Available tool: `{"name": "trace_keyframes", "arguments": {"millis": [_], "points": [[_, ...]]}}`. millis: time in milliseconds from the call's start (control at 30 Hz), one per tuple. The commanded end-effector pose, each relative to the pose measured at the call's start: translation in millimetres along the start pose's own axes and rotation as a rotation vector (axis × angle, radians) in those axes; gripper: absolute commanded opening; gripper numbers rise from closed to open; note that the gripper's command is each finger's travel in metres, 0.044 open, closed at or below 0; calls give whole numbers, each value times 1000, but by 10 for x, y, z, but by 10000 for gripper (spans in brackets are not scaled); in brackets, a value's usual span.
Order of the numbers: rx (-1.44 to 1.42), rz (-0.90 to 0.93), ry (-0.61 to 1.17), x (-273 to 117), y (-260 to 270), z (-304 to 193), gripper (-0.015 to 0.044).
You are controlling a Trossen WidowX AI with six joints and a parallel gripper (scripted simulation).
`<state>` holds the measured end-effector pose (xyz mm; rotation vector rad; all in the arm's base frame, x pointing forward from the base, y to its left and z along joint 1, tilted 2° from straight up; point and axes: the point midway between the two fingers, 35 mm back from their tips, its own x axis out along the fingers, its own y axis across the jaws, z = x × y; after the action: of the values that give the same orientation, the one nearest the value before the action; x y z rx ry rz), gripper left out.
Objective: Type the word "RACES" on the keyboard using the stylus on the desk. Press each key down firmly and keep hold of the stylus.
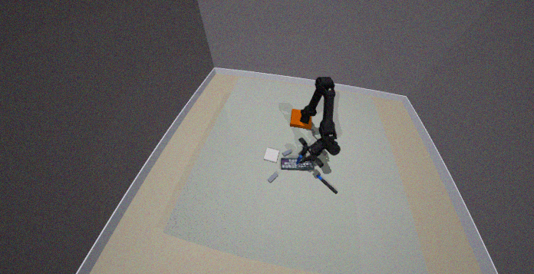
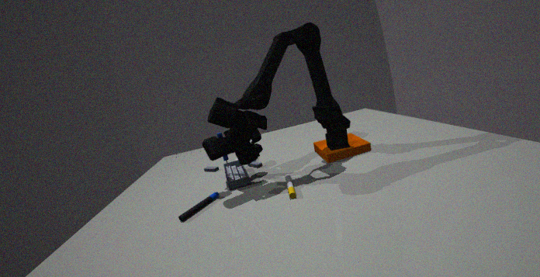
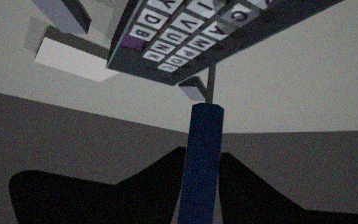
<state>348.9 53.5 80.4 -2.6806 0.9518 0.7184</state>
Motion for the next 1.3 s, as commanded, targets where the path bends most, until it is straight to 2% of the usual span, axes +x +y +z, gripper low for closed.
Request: {"name": "trace_keyframes", "arguments": {"millis": [0,533,633,667,1267], "points": [[-10,0,-4,14,0,26,0],[-10,0,-4,14,0,26,0],[-10,0,-4,19,-22,38,79],[-10,0,-4,21,-27,41,81],[-10,0,-4,42,-27,79,81]]}}
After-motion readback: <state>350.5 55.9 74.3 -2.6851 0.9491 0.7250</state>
